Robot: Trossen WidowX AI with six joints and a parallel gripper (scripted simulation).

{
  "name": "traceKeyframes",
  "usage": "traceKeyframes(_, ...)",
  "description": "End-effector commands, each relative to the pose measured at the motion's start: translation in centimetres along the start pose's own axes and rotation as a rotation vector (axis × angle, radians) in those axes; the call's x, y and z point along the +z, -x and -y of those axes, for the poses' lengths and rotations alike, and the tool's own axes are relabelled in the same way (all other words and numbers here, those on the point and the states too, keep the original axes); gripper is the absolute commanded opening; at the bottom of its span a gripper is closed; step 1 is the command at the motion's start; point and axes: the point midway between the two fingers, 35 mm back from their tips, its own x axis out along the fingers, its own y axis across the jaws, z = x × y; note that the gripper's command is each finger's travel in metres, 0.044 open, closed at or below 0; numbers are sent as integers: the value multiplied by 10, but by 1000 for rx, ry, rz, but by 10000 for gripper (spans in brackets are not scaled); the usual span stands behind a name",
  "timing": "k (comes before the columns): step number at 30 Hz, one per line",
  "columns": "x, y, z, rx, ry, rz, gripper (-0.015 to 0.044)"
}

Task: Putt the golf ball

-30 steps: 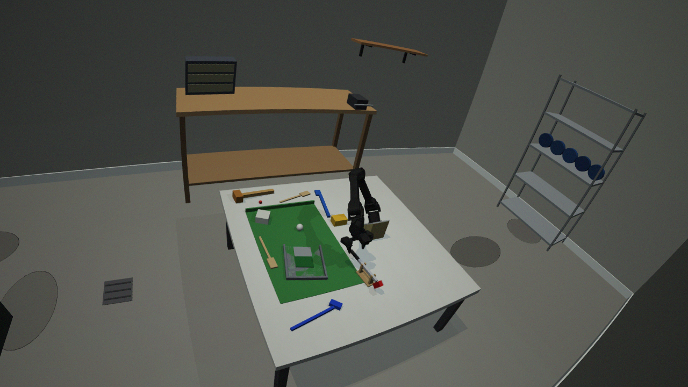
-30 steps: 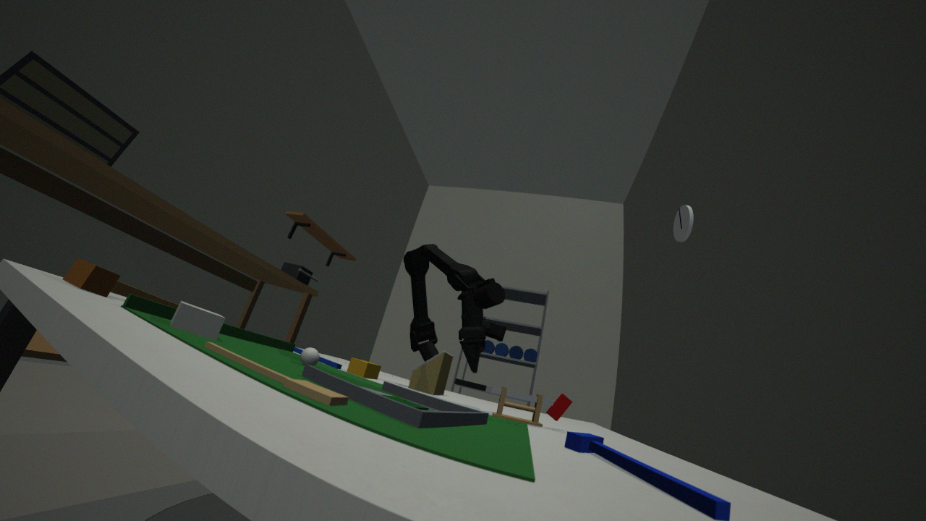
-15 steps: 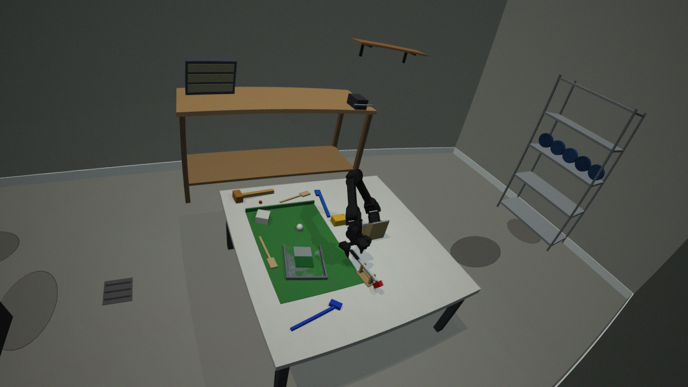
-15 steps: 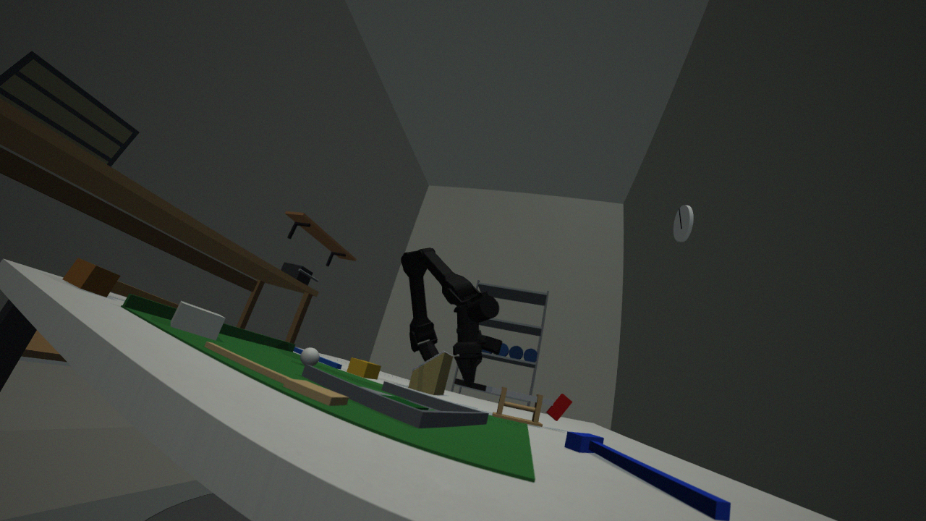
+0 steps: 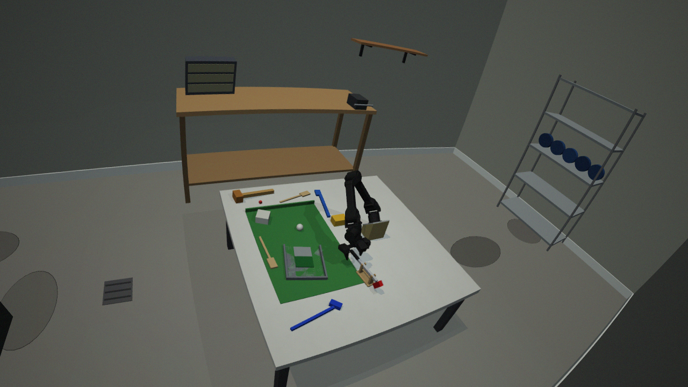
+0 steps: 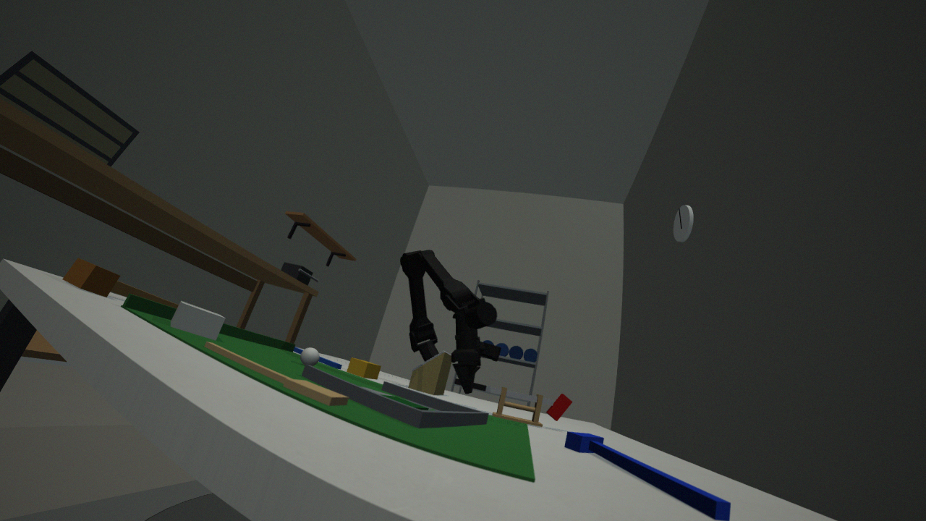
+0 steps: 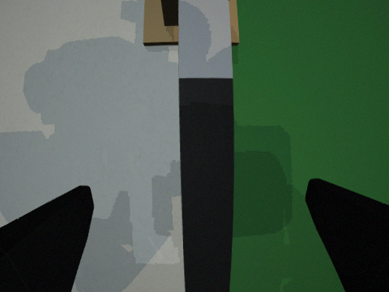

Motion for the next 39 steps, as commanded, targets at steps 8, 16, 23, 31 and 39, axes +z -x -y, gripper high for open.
traceKeyframes(8,-3,-8,-1,3,0,-2,387)
traceKeyframes(16,-3,-8,-1,3,0,-2,177)
traceKeyframes(23,-3,-8,-1,3,0,-2,33)
traceKeyframes(31,1,3,1,3,0,-1,0)
traceKeyframes(39,19,61,3,3,1,3,0)
